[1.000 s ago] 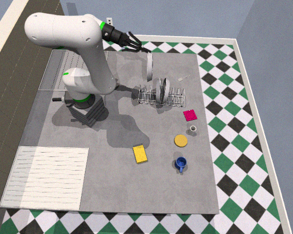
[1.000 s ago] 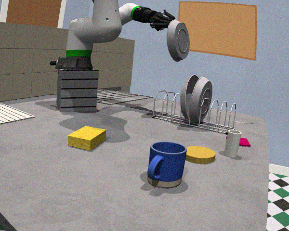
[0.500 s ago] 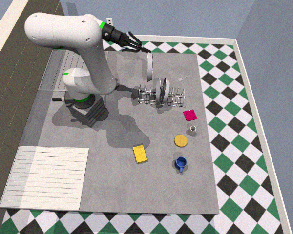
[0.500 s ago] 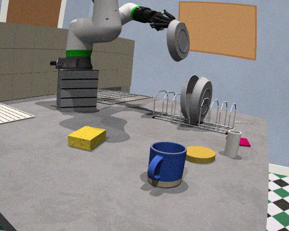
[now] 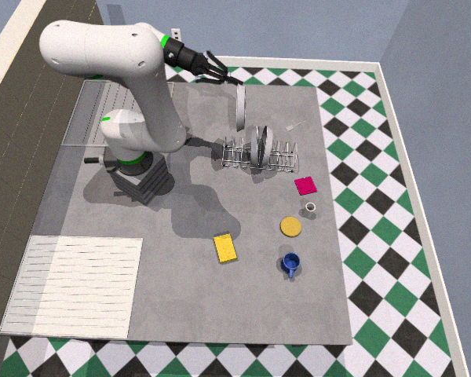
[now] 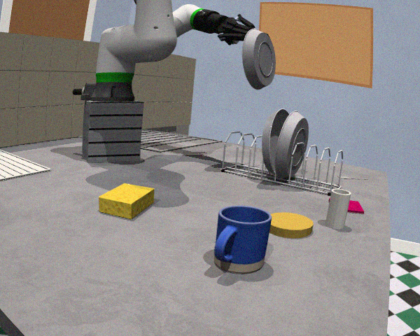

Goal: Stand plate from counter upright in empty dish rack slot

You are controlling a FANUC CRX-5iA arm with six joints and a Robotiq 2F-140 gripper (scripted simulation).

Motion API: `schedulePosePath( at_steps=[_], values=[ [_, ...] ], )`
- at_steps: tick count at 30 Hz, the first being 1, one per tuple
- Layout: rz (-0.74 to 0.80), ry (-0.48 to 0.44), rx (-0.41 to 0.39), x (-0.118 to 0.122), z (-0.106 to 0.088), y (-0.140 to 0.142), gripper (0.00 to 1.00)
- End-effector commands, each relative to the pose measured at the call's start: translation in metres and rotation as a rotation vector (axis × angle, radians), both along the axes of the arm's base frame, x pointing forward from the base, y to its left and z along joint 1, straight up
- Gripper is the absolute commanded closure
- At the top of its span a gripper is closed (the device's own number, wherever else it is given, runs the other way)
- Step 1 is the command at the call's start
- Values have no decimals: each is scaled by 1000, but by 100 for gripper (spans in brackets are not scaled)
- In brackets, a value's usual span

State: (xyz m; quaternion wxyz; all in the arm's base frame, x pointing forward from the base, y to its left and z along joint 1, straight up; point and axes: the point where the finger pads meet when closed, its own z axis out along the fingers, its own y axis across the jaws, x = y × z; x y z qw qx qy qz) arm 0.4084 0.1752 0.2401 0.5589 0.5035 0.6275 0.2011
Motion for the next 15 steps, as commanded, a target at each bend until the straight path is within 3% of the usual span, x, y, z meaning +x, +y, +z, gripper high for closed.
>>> schedulePosePath(
  at_steps=[1,15],
  values=[
    [-1,0,1,0,0,0,90],
    [-13,22,4,0,-12,0,90]
  ],
)
